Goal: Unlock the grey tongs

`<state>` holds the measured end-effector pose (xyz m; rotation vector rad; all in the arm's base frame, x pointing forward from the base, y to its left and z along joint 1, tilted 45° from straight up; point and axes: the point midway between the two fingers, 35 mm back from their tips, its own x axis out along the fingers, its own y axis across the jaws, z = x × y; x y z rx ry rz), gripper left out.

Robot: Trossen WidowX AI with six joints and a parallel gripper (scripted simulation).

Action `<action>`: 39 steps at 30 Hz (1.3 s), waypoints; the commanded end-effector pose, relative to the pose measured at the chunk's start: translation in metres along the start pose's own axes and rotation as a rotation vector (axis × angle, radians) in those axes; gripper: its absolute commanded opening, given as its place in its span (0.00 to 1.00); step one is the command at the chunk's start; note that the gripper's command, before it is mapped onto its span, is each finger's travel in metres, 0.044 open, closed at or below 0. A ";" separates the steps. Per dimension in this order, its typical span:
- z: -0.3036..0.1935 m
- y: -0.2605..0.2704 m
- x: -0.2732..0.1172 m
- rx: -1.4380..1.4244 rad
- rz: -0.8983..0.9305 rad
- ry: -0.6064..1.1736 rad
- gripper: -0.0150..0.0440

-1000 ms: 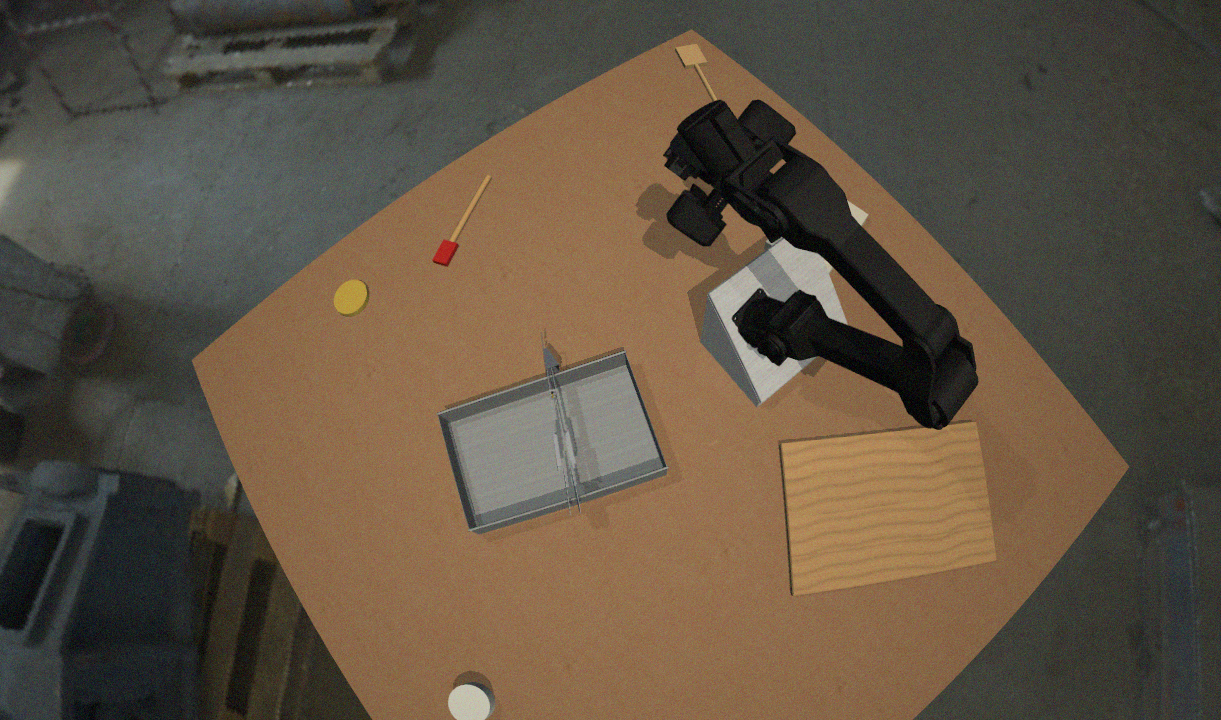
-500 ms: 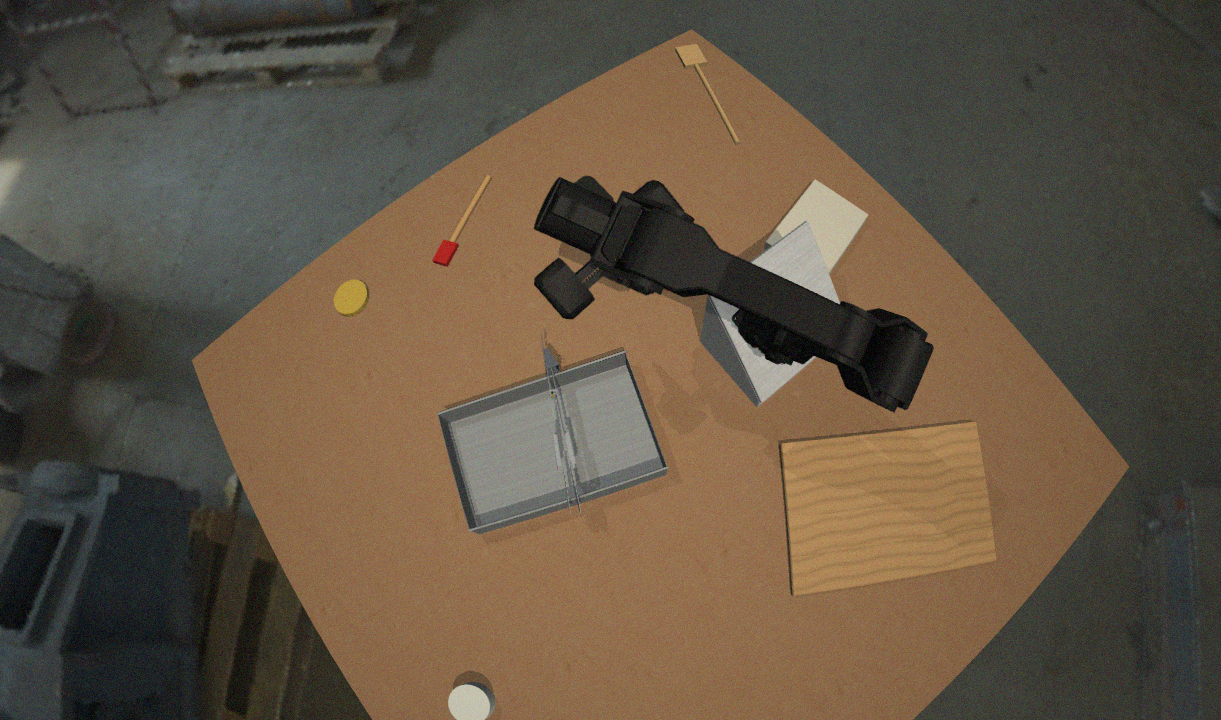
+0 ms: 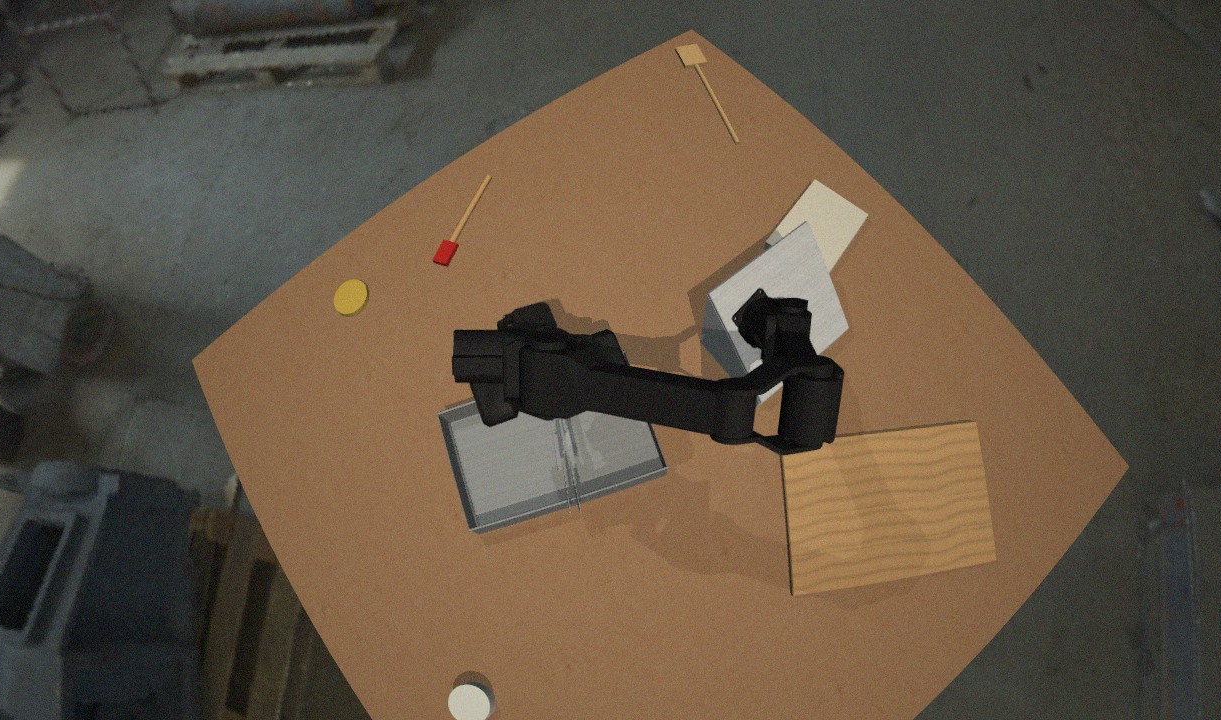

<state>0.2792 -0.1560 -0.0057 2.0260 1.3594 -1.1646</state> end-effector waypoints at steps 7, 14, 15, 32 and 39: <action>-0.057 0.017 0.049 0.211 -0.113 0.158 1.00; -0.061 0.014 0.048 0.211 -0.114 0.158 1.00; -0.061 0.014 0.048 0.211 -0.114 0.158 1.00; -0.065 0.014 0.068 0.211 -0.113 0.157 1.00; -0.067 0.013 0.080 0.211 -0.113 0.158 1.00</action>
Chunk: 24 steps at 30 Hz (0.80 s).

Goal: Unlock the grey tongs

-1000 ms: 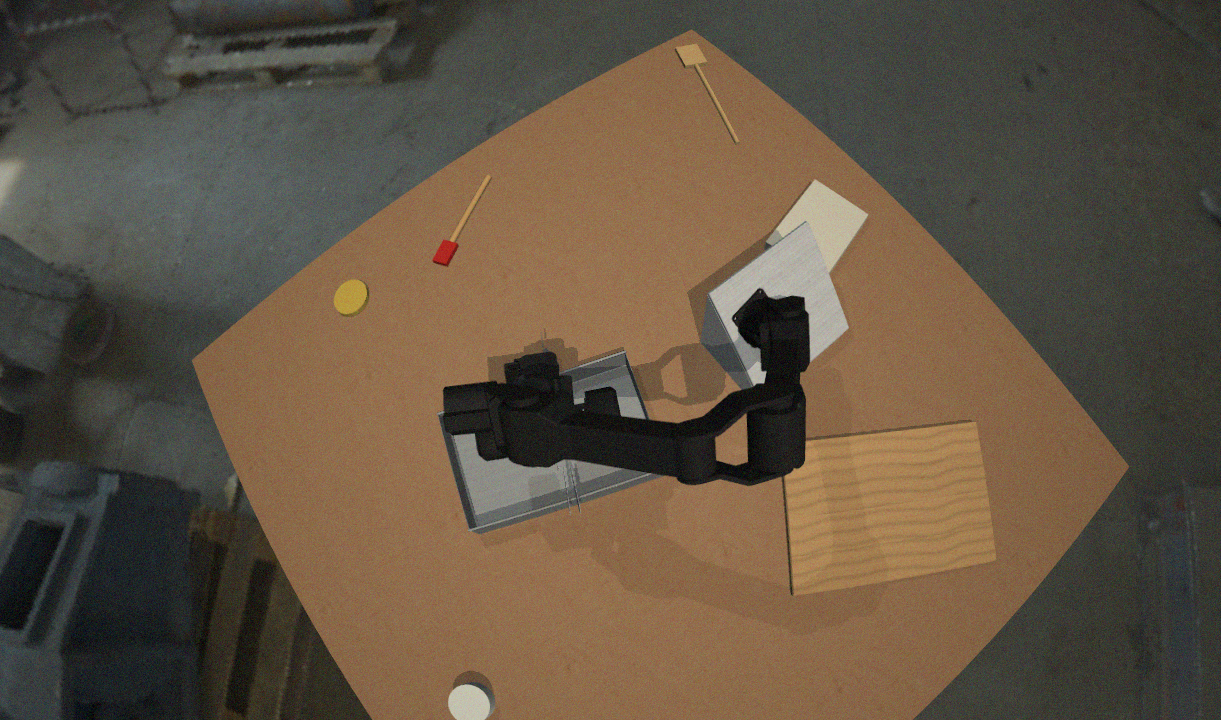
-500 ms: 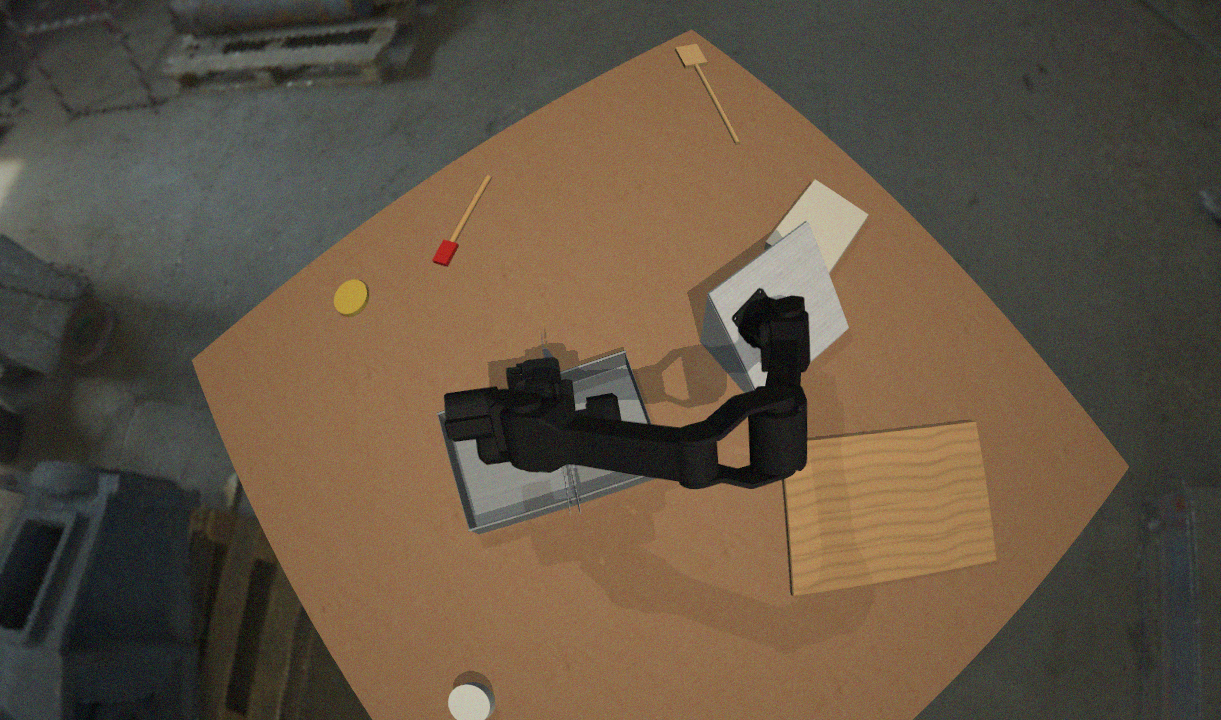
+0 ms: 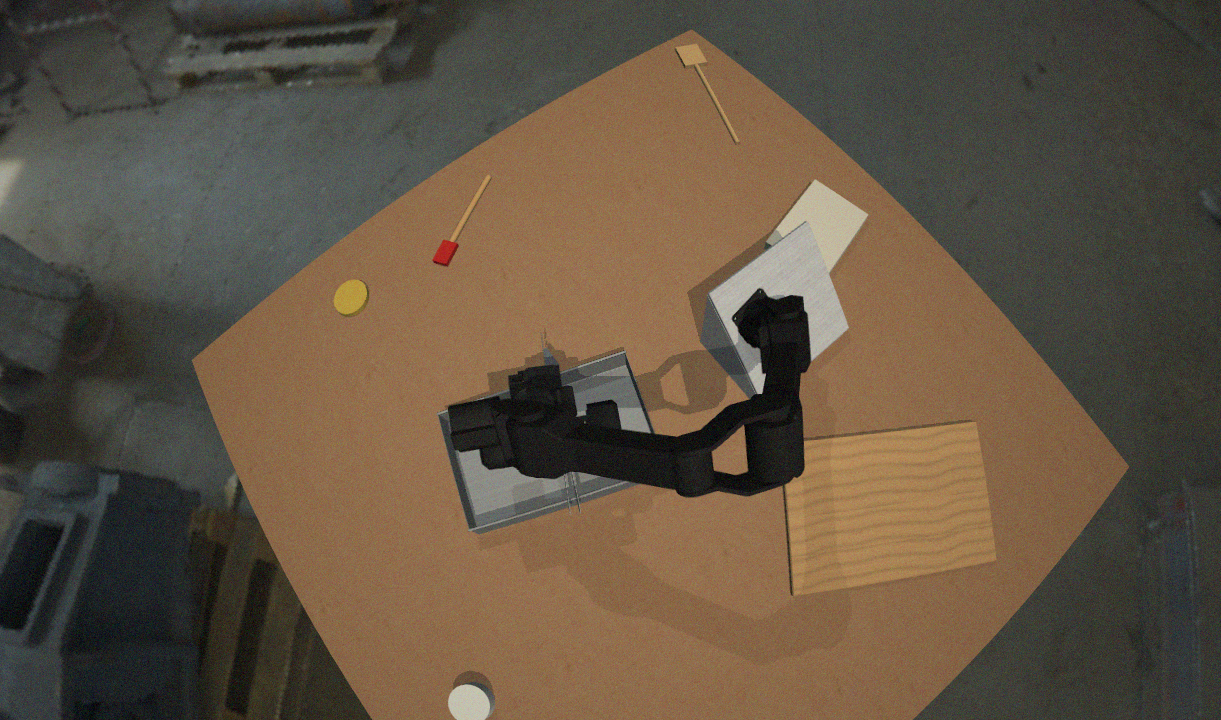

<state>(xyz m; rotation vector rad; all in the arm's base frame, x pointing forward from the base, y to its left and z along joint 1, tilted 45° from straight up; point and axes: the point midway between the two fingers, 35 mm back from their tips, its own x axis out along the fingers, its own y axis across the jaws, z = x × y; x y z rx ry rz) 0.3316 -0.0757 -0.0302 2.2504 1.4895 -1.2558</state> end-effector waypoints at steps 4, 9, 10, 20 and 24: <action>0.001 -0.002 0.015 0.011 -0.009 0.003 1.00; 0.001 -0.002 0.023 0.011 -0.009 0.003 1.00; 0.001 -0.002 0.025 0.011 -0.009 0.003 1.00; 0.001 -0.004 0.041 0.010 -0.010 0.005 1.00; 0.001 -0.005 0.046 0.010 -0.011 0.006 1.00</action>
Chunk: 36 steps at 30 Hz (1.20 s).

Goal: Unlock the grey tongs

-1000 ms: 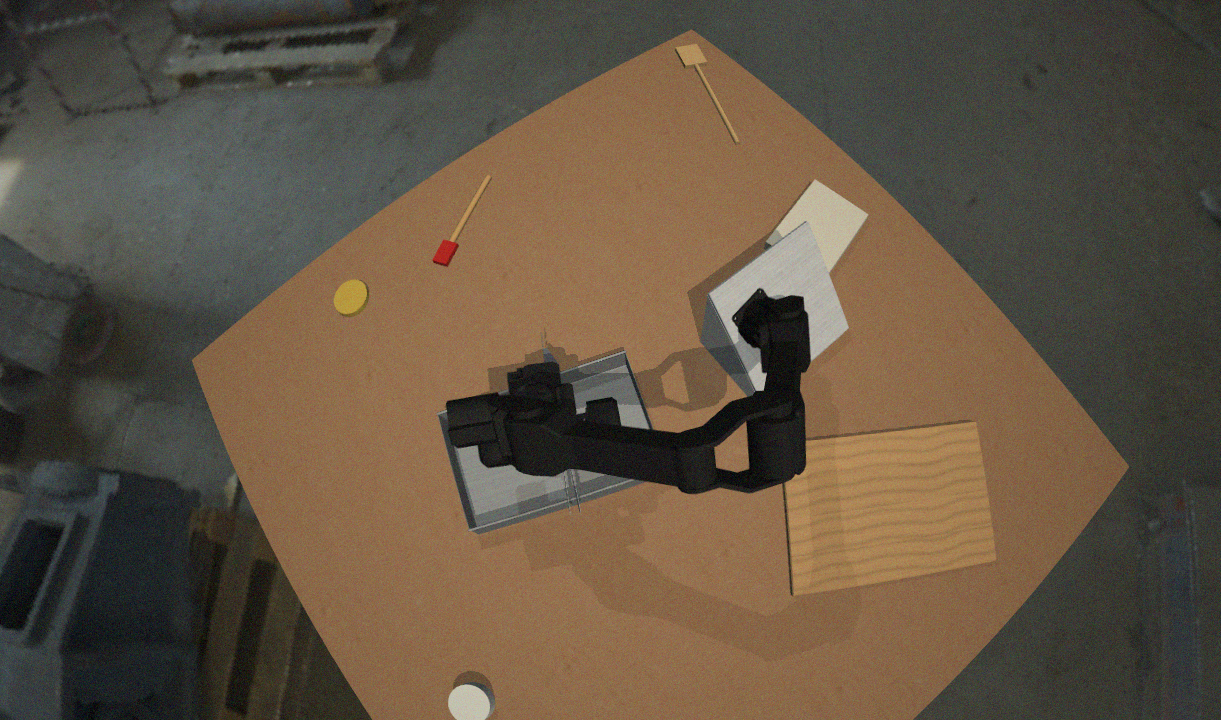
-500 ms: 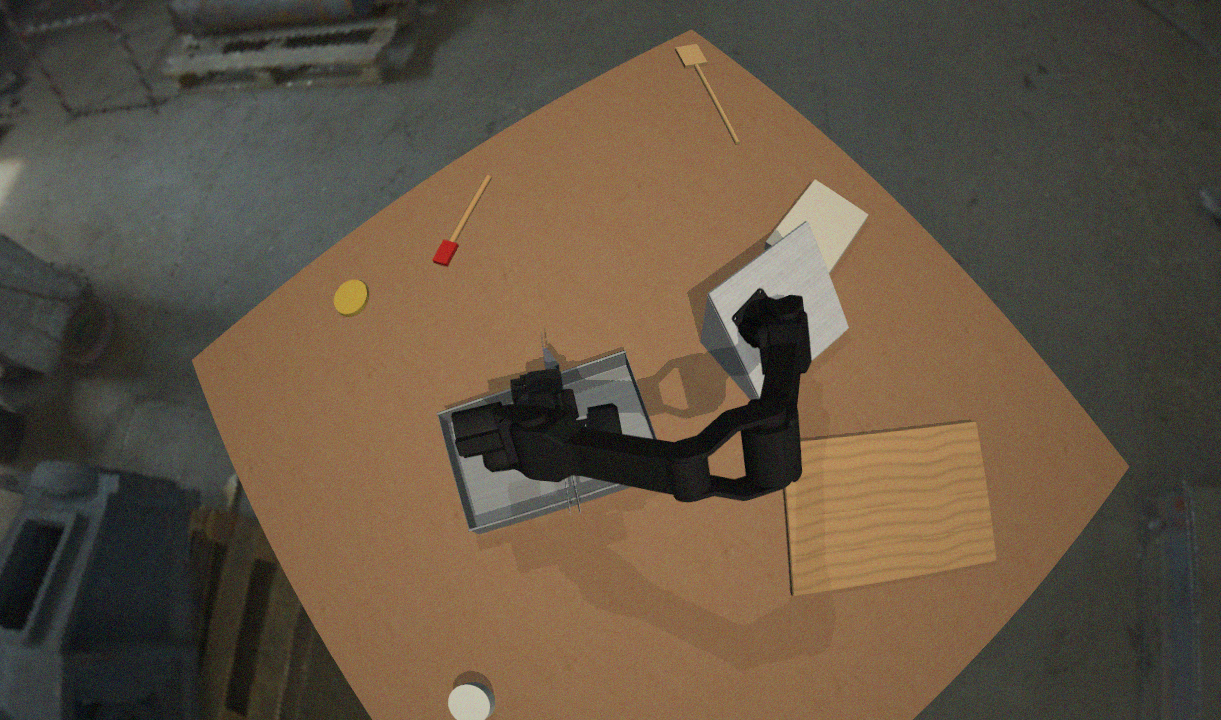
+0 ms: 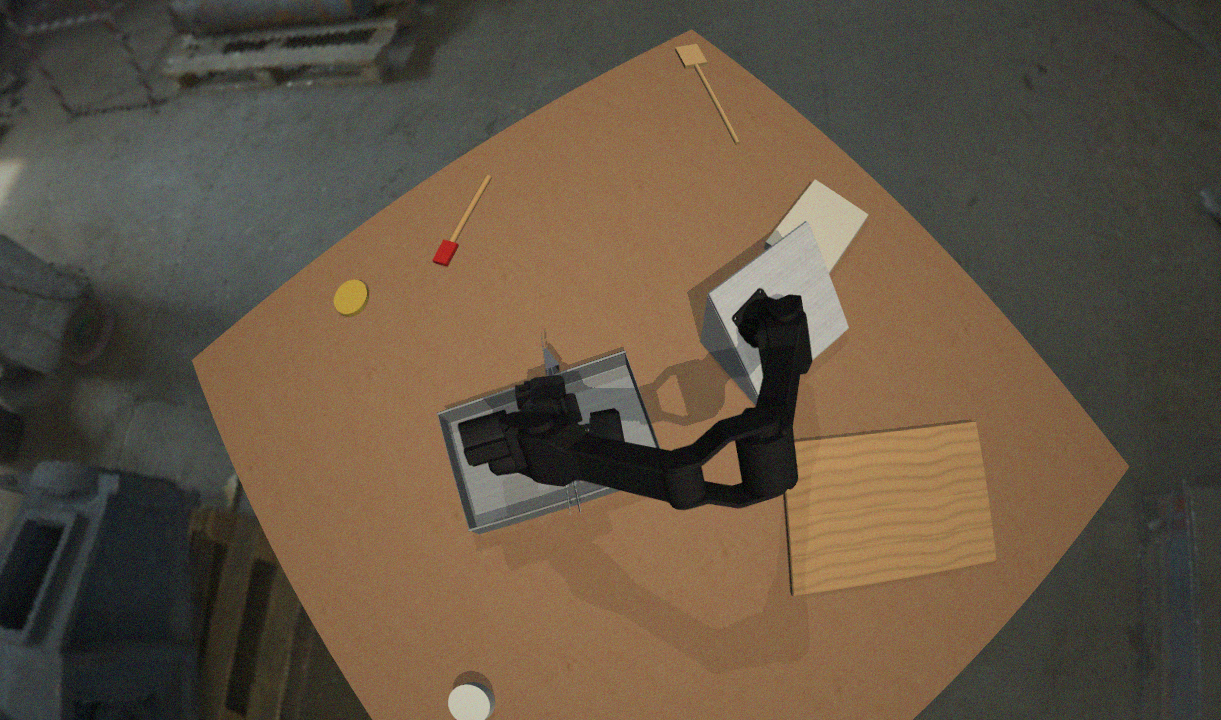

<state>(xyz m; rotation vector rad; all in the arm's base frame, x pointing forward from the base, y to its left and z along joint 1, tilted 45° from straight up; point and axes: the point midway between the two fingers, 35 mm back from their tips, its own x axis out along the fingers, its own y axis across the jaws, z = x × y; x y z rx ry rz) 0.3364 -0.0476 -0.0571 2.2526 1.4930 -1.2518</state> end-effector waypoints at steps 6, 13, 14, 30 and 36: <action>0.000 -0.001 0.003 0.001 -0.003 0.000 0.87; 0.000 -0.001 0.003 0.001 -0.003 0.000 0.56; 0.000 -0.001 0.003 0.001 -0.003 0.000 0.51; 0.000 -0.001 0.003 0.001 -0.003 0.000 0.30; 0.000 -0.001 0.003 0.001 -0.003 0.000 0.06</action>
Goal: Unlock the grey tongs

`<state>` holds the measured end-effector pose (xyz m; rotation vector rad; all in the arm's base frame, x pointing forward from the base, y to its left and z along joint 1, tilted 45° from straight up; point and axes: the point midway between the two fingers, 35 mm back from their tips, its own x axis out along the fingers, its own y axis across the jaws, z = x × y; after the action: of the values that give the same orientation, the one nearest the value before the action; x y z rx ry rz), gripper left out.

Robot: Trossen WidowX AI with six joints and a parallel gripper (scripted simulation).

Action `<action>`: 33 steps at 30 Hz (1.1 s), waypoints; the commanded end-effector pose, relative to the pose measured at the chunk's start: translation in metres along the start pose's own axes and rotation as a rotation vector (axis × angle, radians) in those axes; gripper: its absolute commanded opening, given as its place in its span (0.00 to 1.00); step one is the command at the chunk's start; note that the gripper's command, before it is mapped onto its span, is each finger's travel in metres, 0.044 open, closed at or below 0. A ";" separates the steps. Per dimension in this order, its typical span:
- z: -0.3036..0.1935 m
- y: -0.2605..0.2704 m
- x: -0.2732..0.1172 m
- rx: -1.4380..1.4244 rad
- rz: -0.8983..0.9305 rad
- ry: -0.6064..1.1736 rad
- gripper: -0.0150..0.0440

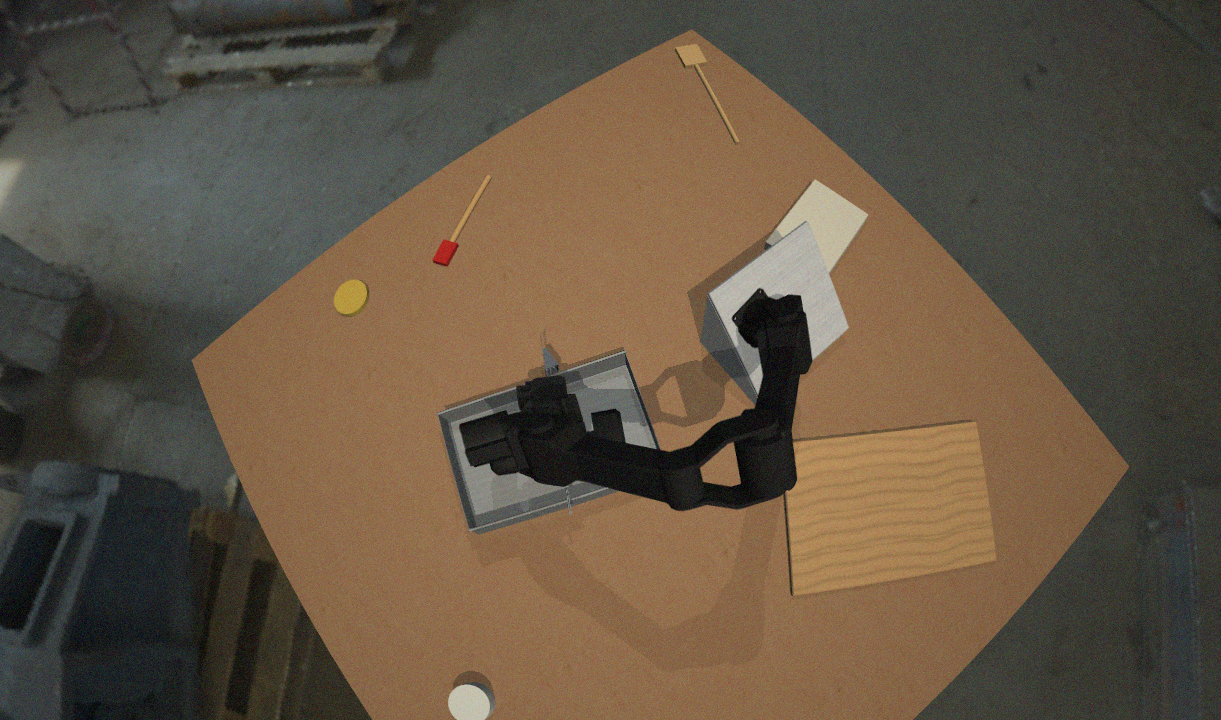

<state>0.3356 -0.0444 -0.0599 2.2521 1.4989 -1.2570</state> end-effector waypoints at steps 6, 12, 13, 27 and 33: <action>0.000 0.008 -0.053 0.003 0.005 -0.007 0.00; 0.001 0.002 -0.127 0.009 -0.001 -0.004 0.00; 0.001 0.001 -0.130 0.009 -0.002 -0.003 0.00; -0.002 -0.001 -0.125 0.027 -0.010 0.000 0.00; -0.031 -0.014 -0.128 0.118 -0.004 -0.011 0.00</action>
<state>0.3196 -0.1209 0.0372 2.2853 1.4923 -1.3466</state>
